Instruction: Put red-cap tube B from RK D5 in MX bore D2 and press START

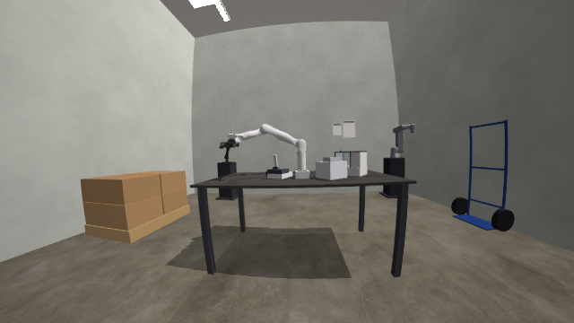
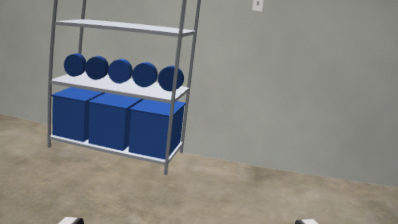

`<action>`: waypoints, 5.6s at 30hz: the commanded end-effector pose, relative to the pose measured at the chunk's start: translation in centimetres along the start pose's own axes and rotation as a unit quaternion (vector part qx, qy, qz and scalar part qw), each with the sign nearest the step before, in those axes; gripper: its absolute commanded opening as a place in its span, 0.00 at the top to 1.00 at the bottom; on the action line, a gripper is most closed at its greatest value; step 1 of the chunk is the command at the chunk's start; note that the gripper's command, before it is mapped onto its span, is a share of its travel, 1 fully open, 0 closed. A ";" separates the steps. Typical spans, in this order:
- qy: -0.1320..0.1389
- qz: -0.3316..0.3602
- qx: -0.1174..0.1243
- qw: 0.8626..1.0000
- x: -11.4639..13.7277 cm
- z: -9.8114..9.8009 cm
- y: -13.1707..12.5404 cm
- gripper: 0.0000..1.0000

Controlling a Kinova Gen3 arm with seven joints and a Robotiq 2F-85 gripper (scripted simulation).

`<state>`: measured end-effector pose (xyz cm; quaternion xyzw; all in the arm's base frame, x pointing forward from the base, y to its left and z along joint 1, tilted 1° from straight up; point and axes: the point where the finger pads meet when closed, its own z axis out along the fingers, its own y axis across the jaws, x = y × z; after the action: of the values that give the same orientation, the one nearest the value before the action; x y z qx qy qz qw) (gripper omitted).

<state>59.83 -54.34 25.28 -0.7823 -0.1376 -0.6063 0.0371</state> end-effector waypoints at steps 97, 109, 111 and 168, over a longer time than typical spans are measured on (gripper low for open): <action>-0.009 -0.279 0.216 0.936 1.5 -4.6 -15.3 0.58; -0.010 -0.316 0.244 0.917 1.7 -5.2 -17.4 0.58; -0.010 -0.323 0.250 0.913 1.7 -5.4 -17.8 0.58; -0.016 -0.494 0.383 0.780 2.7 -8.6 -28.6 0.58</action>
<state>45.24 -28.92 26.81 -0.5464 -0.7167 -0.4323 0.0290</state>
